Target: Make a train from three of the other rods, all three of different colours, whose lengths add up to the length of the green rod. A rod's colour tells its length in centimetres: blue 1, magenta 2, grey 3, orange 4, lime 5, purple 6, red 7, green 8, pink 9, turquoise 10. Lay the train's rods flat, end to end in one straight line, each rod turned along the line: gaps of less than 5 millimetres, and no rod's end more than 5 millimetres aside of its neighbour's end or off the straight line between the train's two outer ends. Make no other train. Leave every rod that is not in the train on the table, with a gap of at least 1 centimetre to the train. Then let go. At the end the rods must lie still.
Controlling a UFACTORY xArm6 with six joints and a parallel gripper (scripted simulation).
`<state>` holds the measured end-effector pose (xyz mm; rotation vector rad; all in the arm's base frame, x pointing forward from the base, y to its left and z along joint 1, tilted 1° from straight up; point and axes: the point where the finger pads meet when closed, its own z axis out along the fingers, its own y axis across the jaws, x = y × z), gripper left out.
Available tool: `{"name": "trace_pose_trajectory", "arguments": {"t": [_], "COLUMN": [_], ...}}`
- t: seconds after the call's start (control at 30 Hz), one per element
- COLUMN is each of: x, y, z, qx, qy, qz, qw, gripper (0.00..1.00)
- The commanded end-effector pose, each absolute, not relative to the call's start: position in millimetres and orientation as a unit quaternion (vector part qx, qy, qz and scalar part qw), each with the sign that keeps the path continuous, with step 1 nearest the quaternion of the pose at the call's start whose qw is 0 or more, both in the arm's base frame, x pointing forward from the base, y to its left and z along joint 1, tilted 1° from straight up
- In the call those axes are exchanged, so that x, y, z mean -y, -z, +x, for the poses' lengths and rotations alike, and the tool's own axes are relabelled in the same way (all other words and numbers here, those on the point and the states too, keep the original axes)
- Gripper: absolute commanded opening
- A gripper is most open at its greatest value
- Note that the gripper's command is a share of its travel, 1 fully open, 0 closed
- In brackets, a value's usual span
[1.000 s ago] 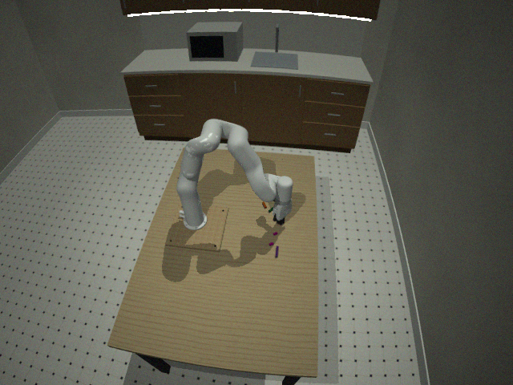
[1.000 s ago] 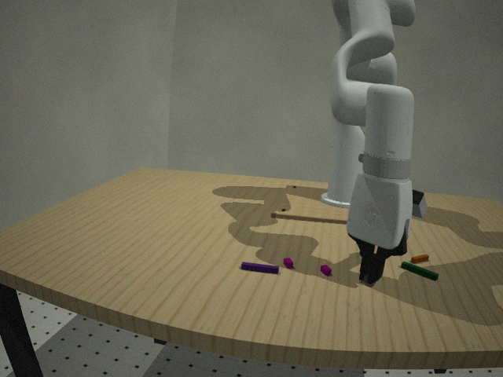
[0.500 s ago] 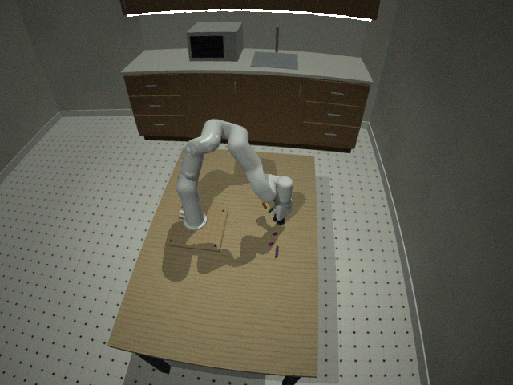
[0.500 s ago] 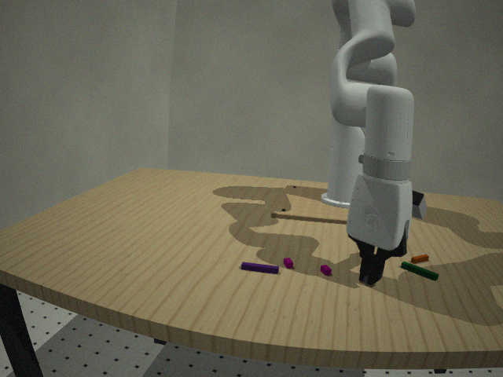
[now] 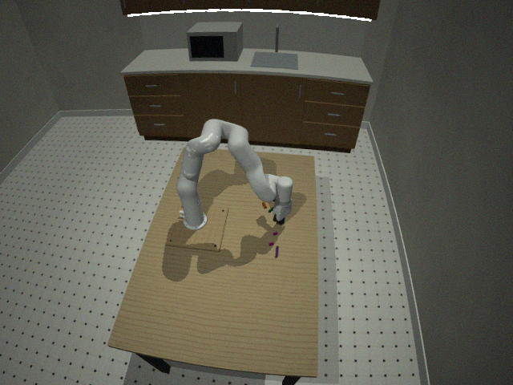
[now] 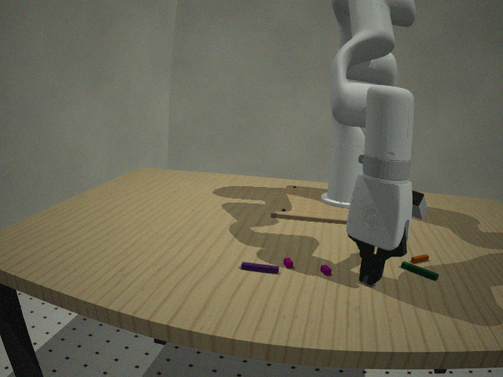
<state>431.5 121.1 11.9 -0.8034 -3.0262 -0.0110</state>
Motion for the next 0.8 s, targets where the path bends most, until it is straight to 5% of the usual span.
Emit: {"name": "trace_pose_trajectory", "arguments": {"t": [0.0, 0.23, 0.77], "x": [-121.5, -121.5, -121.5], "y": [-13.3, -13.3, -13.3], "z": [433.1, 433.1, 433.1], "qx": [0.967, 0.967, 0.967], "qy": [0.005, 0.005, 0.005], "qz": [-0.257, -0.257, -0.257], "qw": [0.004, 0.004, 0.004], "gripper": [0.04, 0.04, 0.24]}}
